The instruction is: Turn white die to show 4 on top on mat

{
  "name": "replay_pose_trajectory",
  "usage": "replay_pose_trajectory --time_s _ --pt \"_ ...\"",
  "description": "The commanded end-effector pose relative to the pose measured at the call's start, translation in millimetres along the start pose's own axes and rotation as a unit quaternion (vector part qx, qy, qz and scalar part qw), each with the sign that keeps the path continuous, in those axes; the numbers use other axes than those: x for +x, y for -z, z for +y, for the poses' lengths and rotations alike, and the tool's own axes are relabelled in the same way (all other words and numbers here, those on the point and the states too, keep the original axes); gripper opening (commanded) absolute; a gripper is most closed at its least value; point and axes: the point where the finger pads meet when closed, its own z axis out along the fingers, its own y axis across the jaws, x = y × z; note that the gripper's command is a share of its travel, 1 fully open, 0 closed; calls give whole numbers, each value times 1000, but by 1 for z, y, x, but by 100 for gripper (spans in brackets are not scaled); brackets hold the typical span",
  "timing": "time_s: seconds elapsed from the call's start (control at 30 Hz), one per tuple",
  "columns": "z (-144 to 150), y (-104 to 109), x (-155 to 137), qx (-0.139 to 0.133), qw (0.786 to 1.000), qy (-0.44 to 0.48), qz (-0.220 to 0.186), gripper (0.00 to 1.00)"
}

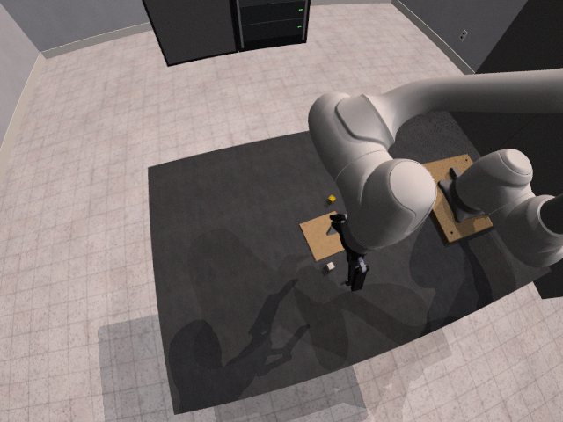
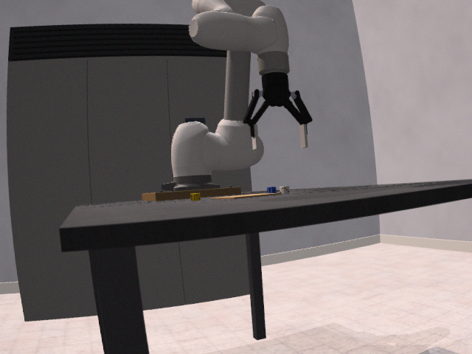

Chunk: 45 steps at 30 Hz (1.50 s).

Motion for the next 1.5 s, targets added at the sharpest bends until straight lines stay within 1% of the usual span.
replay_pose_trajectory --time_s 0.0,0.07,0.1,0.2,0.23,0.27,0.37,0.4,0.43,0.5,0.53,0.57,0.6,0.63,0.7,0.8,0.83,0.9,0.97,1.03,1.07,1.1,1.2,1.3,1.4,1.47 --pt "0 -2 0 -5 996 86 1 100" --pt "0 -2 0 -5 993 114 0 100" --pt "0 -3 0 -5 988 152 0 100" --pt "0 -5 0 -5 977 215 0 100" --pt "0 -5 0 -5 976 217 0 100" --pt "0 -6 0 -5 966 257 0 100" --pt "0 -6 0 -5 964 268 0 100" --pt "0 -7 0 -5 949 316 -1 100" --pt "0 -8 0 -5 940 340 -1 100" --pt "0 -9 0 -5 932 363 -1 100" --pt "0 -9 0 -5 918 398 -1 100" --pt "0 -10 0 -5 913 408 -1 100" --pt "1 -10 0 -5 900 436 -1 100" --pt "1 -11 0 -5 893 451 -1 100" --pt "1 -12 0 -5 871 491 -2 100" --pt "1 -13 0 -5 835 550 -2 100" --pt "1 -14 0 -5 827 562 -2 100" --pt "1 -14 0 -5 827 562 -2 100" --pt "1 -16 0 -5 782 623 -2 100" --pt "1 -16 0 -5 761 649 -3 100" --pt "1 -17 0 -4 743 669 -3 100" --pt "1 -17 0 -4 740 672 -3 100" --pt "1 -19 0 -4 687 726 -3 100" --pt "1 -20 0 -4 650 760 -3 100" --pt "1 -21 0 -4 630 777 -3 100" --pt "1 -21 0 -4 630 777 -3 100"
